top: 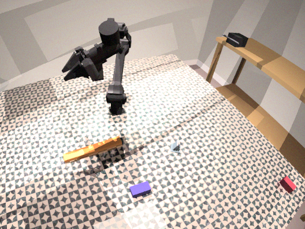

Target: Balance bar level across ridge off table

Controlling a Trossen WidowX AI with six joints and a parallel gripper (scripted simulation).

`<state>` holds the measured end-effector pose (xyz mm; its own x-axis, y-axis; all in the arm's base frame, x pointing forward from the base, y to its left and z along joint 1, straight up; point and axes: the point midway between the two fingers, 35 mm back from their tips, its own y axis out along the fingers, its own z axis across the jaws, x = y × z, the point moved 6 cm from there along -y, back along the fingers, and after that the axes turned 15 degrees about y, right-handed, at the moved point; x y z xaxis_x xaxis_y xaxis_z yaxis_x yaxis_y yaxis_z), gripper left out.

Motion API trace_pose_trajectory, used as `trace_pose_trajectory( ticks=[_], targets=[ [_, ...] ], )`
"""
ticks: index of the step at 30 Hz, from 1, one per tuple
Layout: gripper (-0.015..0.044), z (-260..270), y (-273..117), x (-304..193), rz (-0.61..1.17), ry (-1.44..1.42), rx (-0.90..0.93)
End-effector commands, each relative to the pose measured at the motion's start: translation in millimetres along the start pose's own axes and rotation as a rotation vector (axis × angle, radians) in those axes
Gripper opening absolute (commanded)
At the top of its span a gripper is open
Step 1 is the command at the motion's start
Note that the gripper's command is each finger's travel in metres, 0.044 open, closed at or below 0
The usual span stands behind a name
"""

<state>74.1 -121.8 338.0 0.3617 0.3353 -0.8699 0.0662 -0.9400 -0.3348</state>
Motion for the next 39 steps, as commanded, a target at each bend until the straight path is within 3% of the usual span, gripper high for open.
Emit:
trace_pose_trajectory(
  ticks=[1, 39],
  targets=[
    [0.0315, -10, 10, 13, -0.085, -0.032, 0.009],
    [0.0315, -44, 77, 141, -0.929, -0.095, 0.288]
  ],
)
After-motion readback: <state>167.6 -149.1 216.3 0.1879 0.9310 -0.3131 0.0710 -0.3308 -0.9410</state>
